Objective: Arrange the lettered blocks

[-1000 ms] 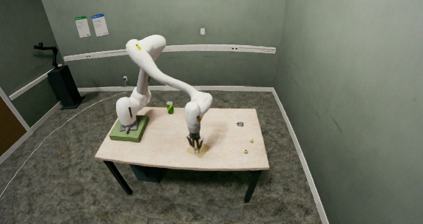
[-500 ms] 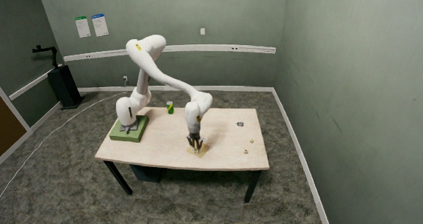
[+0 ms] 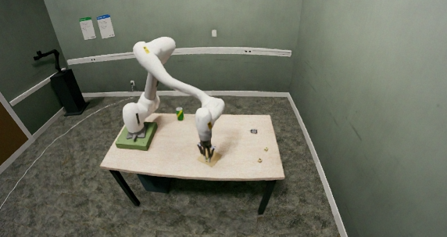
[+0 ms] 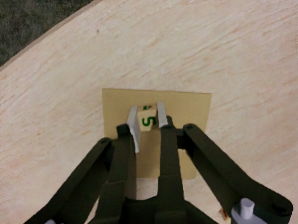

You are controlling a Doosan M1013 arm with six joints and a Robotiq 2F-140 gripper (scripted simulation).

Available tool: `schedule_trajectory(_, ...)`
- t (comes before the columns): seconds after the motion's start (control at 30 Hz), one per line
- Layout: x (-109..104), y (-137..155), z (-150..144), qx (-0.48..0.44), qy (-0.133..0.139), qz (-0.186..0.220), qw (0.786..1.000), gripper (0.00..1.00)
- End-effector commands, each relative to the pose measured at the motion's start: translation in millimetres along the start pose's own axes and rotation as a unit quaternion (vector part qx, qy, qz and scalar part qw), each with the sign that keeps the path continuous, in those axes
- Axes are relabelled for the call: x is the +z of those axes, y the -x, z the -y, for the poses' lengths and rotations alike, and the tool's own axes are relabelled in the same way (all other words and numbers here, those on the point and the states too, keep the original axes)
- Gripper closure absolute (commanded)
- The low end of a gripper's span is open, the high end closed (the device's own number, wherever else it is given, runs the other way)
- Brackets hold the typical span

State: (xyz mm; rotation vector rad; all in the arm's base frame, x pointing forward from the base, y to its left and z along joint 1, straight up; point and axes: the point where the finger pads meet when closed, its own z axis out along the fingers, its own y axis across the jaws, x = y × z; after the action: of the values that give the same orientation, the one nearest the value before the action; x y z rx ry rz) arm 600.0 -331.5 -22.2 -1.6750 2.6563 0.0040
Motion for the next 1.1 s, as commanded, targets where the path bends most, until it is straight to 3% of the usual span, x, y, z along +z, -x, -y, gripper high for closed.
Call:
schedule_trajectory(0.0, -0.8, 0.0, 0.5, 0.0, -0.001, 0.0, 1.0, 0.78)
schedule_trajectory(0.2, -0.8, 0.0, 0.5, 0.0, -0.001, 0.0, 1.0, 0.78)
schedule_trajectory(0.7, -0.8, 0.0, 0.5, 0.0, -0.001, 0.0, 1.0, 0.68)
schedule_trajectory(1.07, -1.5, 0.0, 0.5, 0.0, -0.001, 0.0, 1.0, 0.68)
